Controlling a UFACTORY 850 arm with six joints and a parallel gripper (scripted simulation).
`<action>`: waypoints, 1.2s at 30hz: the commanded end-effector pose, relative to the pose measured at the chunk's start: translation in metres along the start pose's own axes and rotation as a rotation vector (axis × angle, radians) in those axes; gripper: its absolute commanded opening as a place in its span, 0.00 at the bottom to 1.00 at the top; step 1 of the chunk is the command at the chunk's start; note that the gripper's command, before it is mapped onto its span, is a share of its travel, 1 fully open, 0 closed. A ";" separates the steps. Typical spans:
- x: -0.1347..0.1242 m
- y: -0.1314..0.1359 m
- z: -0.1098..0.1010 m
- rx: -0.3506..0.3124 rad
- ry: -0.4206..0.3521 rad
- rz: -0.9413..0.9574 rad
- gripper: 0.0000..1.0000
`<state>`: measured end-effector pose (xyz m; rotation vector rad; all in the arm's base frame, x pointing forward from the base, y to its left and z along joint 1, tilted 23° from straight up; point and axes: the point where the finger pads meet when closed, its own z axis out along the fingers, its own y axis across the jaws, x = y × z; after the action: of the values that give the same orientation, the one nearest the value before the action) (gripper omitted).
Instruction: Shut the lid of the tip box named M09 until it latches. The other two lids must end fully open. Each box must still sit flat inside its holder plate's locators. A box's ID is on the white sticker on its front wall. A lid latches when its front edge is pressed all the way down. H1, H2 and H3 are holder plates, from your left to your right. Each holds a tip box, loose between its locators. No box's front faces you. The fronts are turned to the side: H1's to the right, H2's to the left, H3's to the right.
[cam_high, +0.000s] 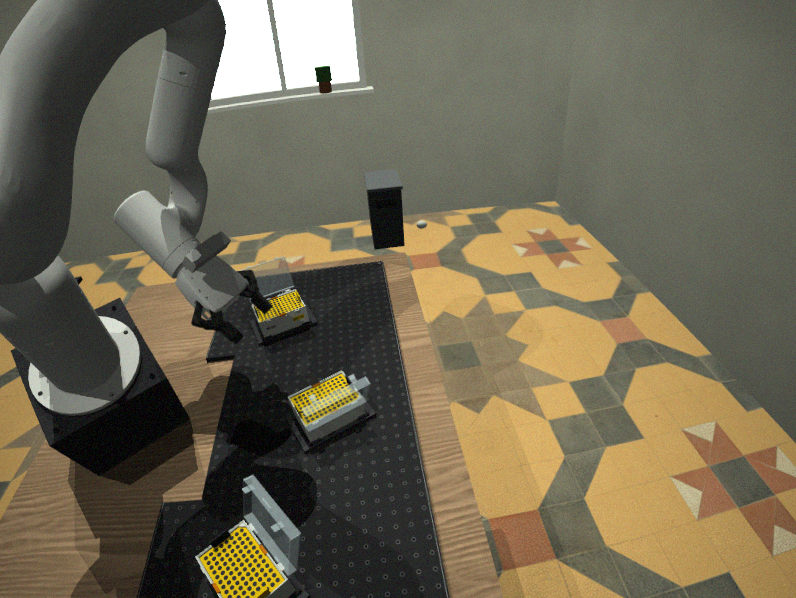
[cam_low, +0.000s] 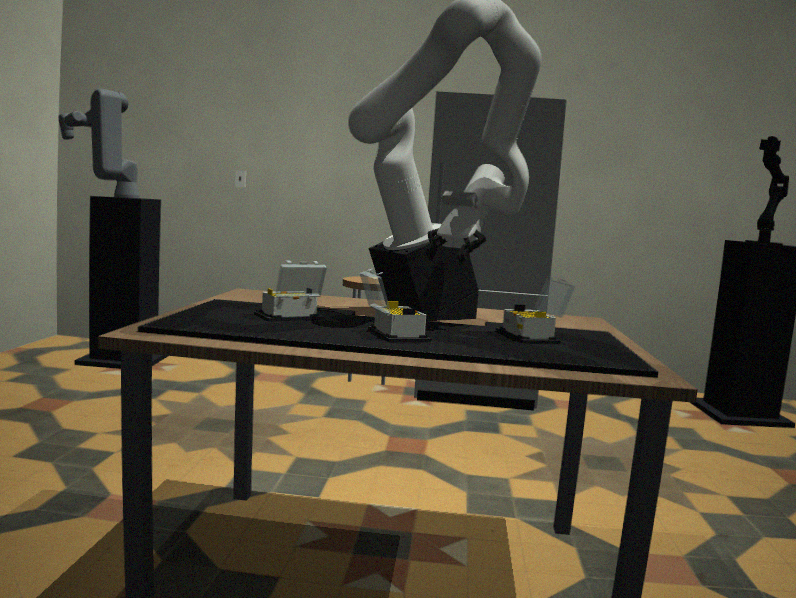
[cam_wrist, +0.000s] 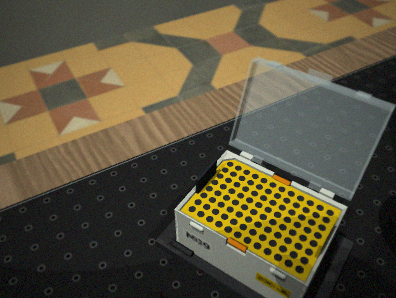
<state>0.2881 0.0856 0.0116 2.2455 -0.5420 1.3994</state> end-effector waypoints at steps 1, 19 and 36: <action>0.008 0.000 -0.009 -0.002 0.000 -0.001 1.00; 0.008 0.000 -0.009 -0.002 0.000 -0.001 0.00; 0.042 0.007 0.020 -0.210 0.000 0.207 0.00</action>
<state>0.3053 0.0720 0.0368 2.1210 -0.8033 1.3817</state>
